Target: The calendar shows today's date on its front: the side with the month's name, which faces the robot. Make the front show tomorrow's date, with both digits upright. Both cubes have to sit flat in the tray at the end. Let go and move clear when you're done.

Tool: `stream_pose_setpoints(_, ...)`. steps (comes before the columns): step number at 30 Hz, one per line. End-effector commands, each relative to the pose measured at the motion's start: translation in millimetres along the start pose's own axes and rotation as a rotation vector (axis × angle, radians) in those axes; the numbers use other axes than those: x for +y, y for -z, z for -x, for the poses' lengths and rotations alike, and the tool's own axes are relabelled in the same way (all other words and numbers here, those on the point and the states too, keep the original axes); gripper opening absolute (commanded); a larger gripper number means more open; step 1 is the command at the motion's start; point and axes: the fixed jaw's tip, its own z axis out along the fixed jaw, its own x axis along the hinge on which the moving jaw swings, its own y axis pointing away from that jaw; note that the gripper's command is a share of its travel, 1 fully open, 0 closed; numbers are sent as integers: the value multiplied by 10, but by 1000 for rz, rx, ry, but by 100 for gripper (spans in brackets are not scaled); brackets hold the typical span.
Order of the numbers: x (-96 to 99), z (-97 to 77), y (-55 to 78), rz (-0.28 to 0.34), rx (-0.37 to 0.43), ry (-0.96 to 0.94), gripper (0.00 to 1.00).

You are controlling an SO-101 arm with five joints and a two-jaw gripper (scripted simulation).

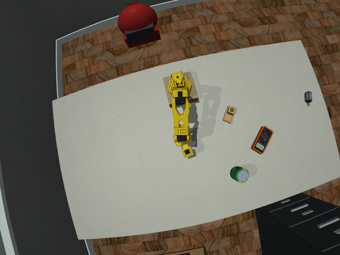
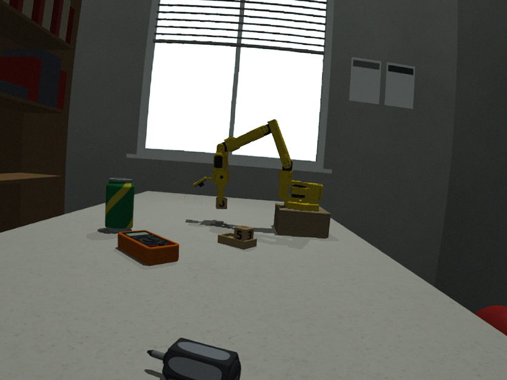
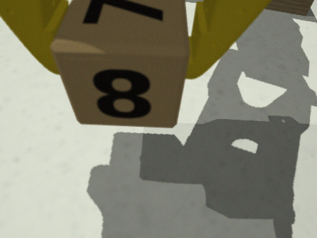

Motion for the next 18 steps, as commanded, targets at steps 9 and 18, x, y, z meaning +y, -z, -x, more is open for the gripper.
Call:
stream_pose_setpoints(9, -39, -30, 18, -10, -22, 320, 0)
stream_pose_setpoints(18, -74, -76, -5, -14, -20, 648, 0)
